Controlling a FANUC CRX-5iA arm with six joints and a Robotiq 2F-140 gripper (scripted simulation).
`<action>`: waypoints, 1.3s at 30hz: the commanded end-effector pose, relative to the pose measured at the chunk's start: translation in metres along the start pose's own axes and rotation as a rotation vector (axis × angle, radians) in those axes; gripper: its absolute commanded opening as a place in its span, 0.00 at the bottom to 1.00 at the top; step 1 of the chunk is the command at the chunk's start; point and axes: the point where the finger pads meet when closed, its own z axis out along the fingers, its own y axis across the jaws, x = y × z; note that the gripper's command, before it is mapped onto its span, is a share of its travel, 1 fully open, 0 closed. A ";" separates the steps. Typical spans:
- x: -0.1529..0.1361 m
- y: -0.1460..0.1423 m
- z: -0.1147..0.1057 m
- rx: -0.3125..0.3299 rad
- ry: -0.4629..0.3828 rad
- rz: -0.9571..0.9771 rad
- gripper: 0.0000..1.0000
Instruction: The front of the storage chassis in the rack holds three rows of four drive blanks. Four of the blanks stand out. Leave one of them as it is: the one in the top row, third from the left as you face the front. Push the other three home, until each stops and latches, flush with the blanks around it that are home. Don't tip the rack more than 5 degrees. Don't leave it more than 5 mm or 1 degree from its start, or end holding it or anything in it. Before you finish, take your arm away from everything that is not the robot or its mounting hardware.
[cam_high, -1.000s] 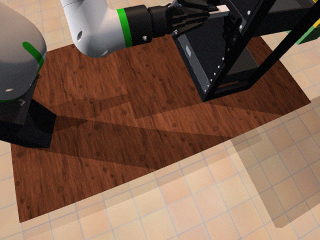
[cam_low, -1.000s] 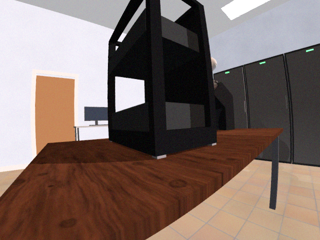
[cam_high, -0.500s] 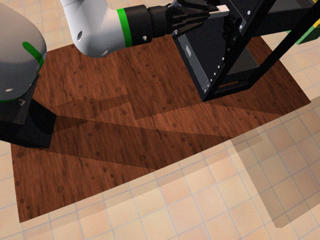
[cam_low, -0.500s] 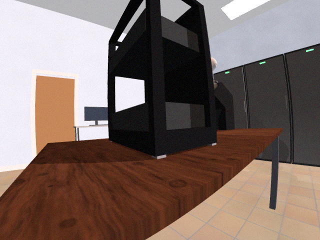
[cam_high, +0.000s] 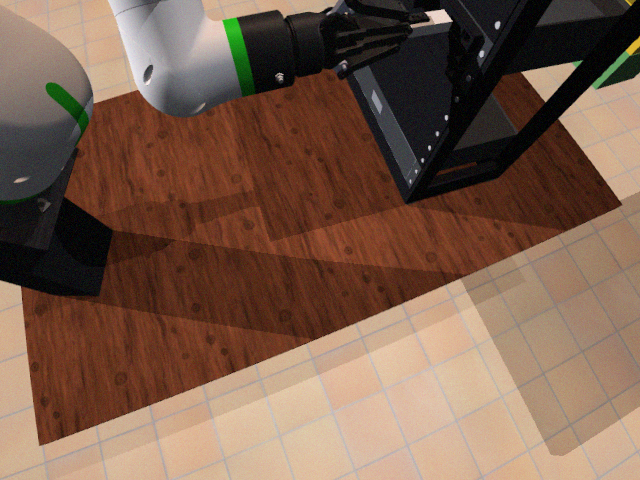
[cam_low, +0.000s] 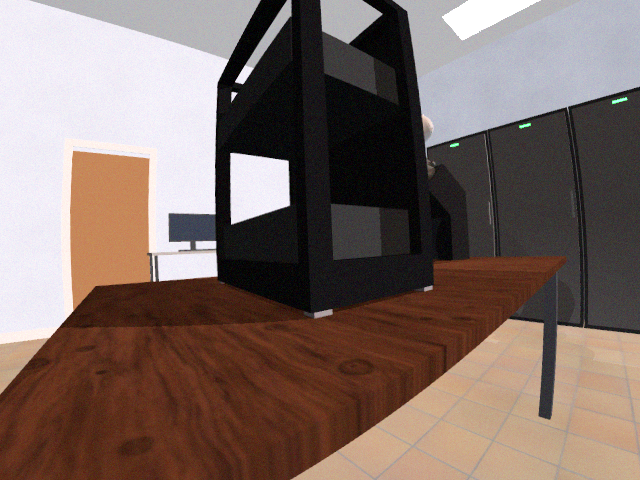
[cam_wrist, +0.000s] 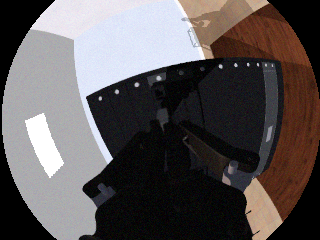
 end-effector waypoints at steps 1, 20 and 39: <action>0.001 0.000 -0.009 0.000 0.002 -0.001 0.00; 0.001 0.000 -0.068 0.000 0.002 -0.001 0.00; 0.001 0.000 -0.068 0.000 0.002 -0.001 0.00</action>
